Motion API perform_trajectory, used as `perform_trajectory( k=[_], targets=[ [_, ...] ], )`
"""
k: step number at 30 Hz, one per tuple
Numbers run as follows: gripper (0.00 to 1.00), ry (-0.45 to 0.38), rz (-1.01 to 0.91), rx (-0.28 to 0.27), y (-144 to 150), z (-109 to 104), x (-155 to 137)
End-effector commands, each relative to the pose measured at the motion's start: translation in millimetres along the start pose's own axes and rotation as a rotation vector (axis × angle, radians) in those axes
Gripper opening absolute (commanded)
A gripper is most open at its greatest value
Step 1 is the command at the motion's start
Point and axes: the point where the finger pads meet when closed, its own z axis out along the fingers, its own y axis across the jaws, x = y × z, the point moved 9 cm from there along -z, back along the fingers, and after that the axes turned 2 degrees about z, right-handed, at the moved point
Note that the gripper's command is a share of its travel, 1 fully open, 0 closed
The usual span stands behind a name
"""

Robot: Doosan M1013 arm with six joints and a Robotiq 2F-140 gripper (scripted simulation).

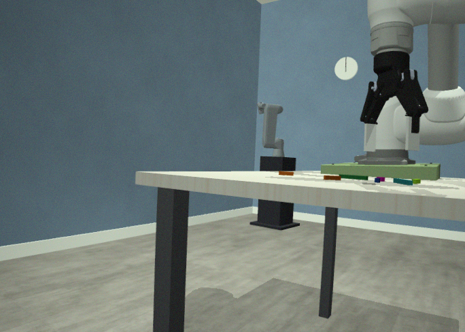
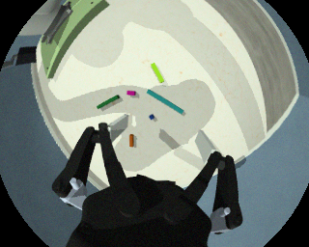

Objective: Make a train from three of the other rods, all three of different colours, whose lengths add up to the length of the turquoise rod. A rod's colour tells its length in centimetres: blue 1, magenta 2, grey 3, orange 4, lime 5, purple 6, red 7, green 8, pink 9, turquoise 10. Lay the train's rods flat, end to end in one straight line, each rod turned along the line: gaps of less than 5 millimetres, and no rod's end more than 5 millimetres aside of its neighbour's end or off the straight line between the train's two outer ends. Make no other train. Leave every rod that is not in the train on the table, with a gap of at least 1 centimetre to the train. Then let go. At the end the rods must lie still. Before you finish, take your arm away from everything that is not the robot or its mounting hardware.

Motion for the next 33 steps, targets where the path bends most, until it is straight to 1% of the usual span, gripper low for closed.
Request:
perform_trajectory(
  k=[1, 5, 10, 12, 14, 27, 29, 30, 33],
  targets=[
    [1.00, 0.000, -0.002, 0.000, 0, 0, 0],
    [1.00, 0.000, -0.056, 0.000, -1, -1, 0],
    [1.00, 0.000, -0.265, 0.000, -4, -3, -1],
    [1.00, 0.000, -0.265, 0.000, -4, -3, -1],
    [1.00, 0.000, -0.390, 0.000, -5, -4, -1],
    [1.00, 0.000, -0.844, 0.000, -12, -9, -2],
    [1.00, 0.000, -0.844, 0.000, -12, -9, -2],
    [1.00, 0.000, -0.945, 0.000, -13, -10, -2],
    [1.00, 0.000, -1.038, 0.000, -14, -11, -2]
  ],
)
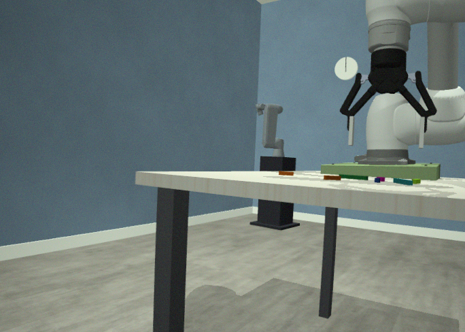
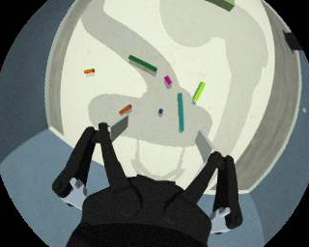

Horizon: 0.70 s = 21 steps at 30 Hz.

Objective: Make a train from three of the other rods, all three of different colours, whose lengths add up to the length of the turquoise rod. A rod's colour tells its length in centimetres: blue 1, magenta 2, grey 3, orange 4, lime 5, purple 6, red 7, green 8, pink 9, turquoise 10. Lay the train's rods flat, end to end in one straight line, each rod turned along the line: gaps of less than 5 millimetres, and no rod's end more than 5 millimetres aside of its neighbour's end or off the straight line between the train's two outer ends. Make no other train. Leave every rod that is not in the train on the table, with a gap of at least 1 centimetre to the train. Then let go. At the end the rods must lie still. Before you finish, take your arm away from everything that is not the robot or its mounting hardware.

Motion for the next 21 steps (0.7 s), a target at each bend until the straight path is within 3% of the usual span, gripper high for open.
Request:
perform_trajectory(
  k=[1, 11, 13, 21],
  targets=[
    [1.00, 0.001, -0.167, -0.014, -2.9, -1.7, 1.3],
    [1.00, -0.002, -0.523, -0.014, -6.6, -5.2, 4.8],
    [1.00, -0.002, -0.523, -0.014, -6.6, -5.2, 4.8],
    [1.00, -0.004, -0.859, -0.014, -10.1, -8.5, 8.1]
  ],
)
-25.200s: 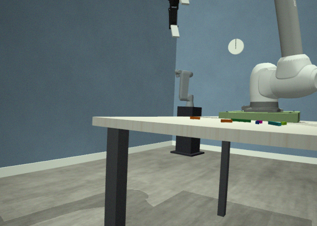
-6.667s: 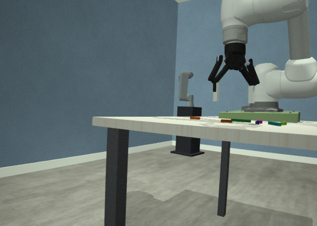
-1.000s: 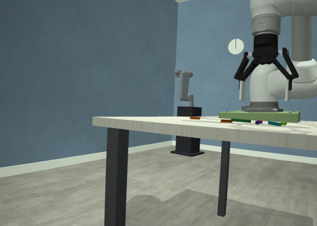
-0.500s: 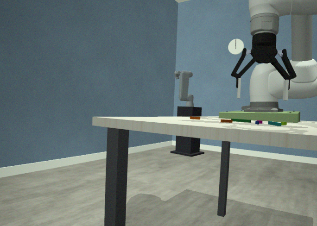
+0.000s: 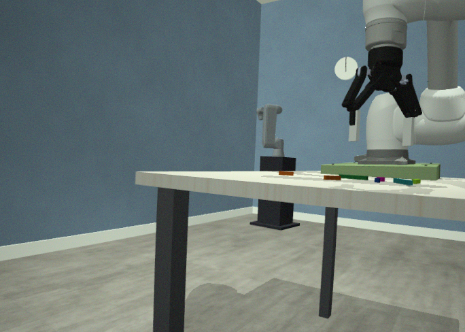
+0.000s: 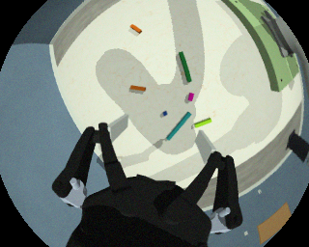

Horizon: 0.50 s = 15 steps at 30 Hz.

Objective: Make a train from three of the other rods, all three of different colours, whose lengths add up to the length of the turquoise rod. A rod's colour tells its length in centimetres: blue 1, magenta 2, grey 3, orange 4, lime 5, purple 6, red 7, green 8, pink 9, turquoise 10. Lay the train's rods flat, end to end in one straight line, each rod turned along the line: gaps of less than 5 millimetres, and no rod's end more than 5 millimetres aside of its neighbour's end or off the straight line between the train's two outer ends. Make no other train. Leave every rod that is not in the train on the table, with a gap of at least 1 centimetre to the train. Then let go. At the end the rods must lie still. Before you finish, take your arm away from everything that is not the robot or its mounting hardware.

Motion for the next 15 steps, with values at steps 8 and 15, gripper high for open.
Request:
perform_trajectory(
  k=[8, 15],
  targets=[
    [1.00, -0.010, -0.381, -0.010, -1.5, -3.7, 6.0],
    [1.00, -0.011, -0.603, -0.009, -1.6, -5.8, 9.2]
  ],
)
